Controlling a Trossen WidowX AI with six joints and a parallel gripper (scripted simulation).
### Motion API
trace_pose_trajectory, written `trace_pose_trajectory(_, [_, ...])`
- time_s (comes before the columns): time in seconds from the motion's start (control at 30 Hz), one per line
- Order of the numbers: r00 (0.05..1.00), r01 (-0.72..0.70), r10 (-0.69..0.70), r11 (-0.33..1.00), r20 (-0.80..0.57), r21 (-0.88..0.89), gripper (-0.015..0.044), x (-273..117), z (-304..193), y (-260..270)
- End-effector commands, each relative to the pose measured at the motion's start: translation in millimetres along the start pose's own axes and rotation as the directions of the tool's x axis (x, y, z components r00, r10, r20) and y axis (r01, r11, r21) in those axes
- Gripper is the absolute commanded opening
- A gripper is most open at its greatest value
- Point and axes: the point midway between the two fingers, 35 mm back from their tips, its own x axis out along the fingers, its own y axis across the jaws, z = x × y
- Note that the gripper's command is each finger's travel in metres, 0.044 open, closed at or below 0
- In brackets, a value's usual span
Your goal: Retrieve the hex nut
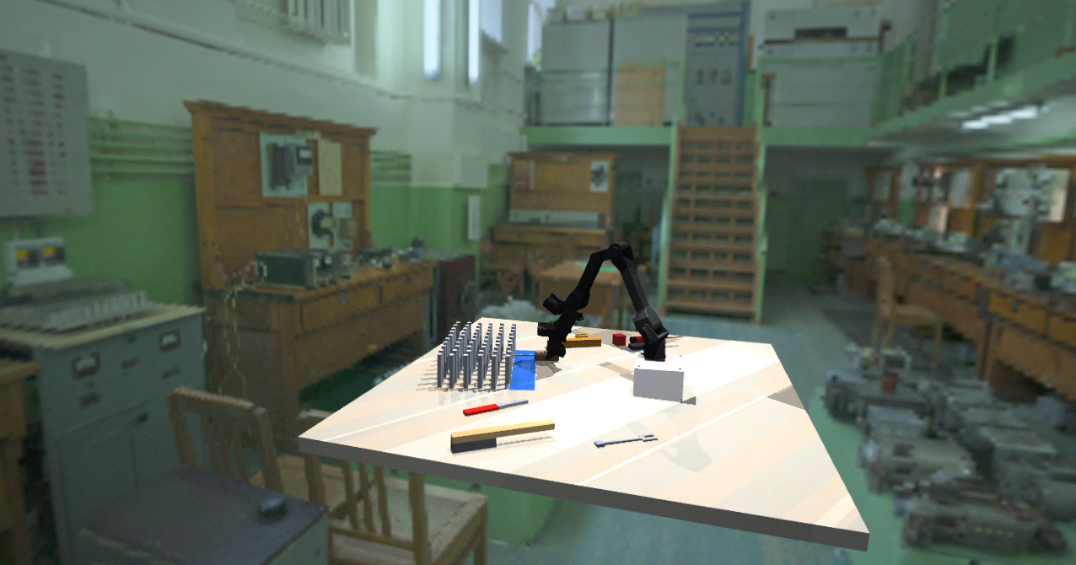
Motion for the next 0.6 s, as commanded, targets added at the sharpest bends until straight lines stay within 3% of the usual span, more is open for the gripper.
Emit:
trace_pose_trajectory(0.0, [1.000,-0.003,0.003,1.000,0.004,-0.004,0.0000,-2,-3,1])
trace_pose_trajectory(0.57, [1.000,-0.003,0.003,1.000,0.003,-0.004,0.0000,-6,-13,1])
